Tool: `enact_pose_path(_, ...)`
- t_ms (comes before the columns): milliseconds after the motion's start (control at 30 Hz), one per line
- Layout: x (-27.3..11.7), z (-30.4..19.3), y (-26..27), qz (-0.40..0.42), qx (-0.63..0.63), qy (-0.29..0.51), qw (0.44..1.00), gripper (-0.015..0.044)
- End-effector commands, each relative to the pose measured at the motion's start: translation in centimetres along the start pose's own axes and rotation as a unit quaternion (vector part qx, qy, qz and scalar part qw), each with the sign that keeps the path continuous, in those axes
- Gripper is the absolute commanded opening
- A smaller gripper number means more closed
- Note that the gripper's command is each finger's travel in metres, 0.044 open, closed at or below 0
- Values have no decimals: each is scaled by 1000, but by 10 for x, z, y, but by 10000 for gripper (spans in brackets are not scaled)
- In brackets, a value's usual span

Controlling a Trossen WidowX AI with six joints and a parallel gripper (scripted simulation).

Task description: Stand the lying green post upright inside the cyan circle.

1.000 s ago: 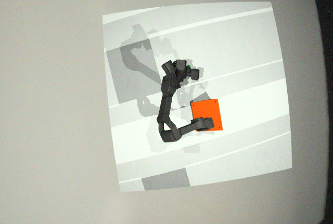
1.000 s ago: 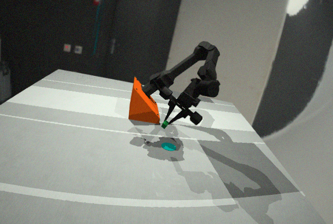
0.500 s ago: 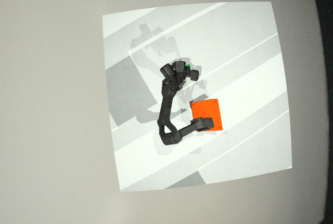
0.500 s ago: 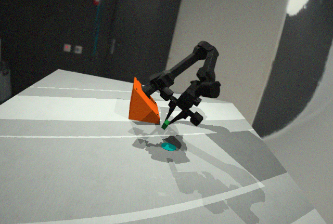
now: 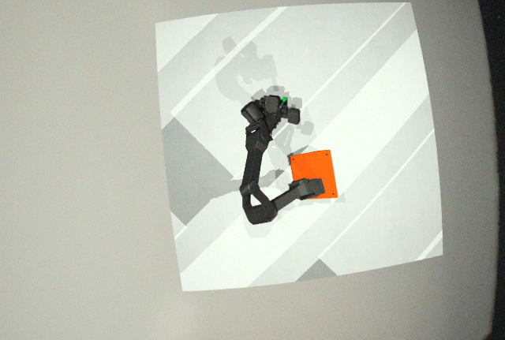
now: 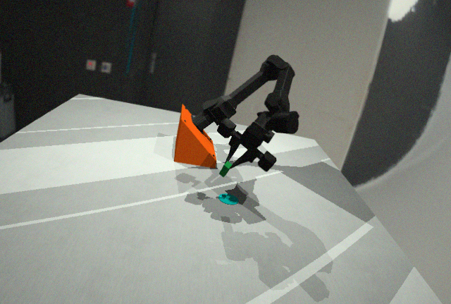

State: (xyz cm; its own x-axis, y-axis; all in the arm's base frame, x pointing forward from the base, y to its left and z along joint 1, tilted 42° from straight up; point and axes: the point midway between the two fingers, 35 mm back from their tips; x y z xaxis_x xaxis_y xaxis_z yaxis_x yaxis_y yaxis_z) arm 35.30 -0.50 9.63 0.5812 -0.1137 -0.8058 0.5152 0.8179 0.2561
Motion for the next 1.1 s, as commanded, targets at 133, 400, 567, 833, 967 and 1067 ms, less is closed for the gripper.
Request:
enact_pose_path(133,-3,-1,1,0,9,-30,1000,23)
enact_pose_path(400,-6,-1,1,2,20,-57,998,23)
enact_pose_path(567,-8,-1,2,4,27,-75,997,23)
enact_pose_path(833,-12,0,2,8,39,-102,994,23)
enact_pose_path(967,-14,0,3,11,45,-115,992,23)
enact_pose_path(1067,-16,0,3,13,50,-125,991,23)
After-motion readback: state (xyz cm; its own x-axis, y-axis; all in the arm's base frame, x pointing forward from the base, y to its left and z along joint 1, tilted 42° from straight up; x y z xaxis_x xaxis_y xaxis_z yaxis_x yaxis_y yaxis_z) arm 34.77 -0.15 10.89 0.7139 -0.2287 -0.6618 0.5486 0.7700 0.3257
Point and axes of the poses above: the point midway between the two fingers, 35 mm back from their tips, its own x axis out along the fingers, its own y axis across the jaws, z = x × y, and after that the axes turned 2 degrees about -x, right-handed
